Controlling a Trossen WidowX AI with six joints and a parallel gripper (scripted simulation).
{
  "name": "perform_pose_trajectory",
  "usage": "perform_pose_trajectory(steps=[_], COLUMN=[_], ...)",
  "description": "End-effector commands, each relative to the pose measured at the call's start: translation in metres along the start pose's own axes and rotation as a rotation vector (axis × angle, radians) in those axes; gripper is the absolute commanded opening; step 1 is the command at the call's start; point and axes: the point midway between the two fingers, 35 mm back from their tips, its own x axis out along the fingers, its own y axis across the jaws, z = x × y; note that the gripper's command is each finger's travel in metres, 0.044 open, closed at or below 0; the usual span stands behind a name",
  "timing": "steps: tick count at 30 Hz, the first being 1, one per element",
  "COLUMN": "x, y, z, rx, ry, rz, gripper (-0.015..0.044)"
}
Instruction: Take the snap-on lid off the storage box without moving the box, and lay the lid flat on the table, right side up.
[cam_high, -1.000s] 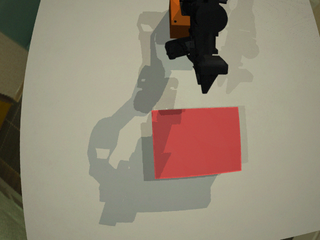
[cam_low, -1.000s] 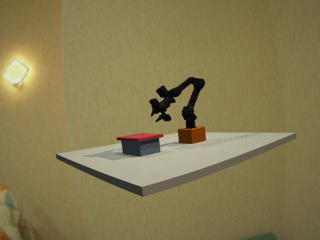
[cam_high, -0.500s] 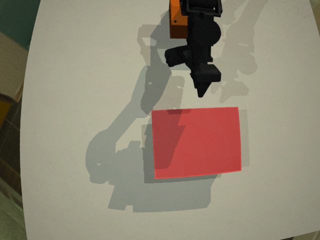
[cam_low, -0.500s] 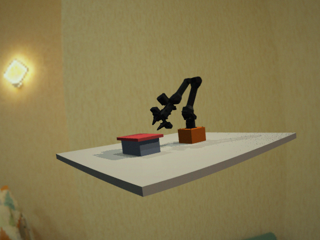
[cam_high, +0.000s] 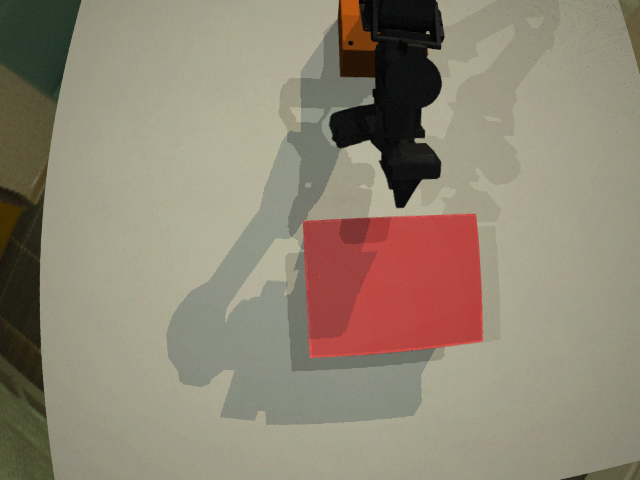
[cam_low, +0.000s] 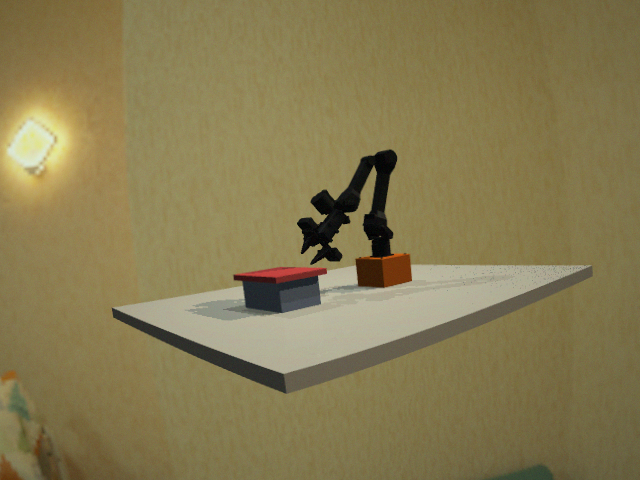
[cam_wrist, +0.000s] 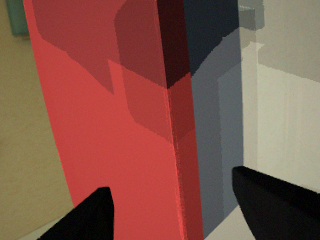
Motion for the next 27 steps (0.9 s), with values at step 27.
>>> perform_pose_trajectory(steps=[27], x=[0.048], y=[0.000], z=[0.001], rx=[0.004], ry=[-0.005], rz=[0.004], gripper=[0.0235])
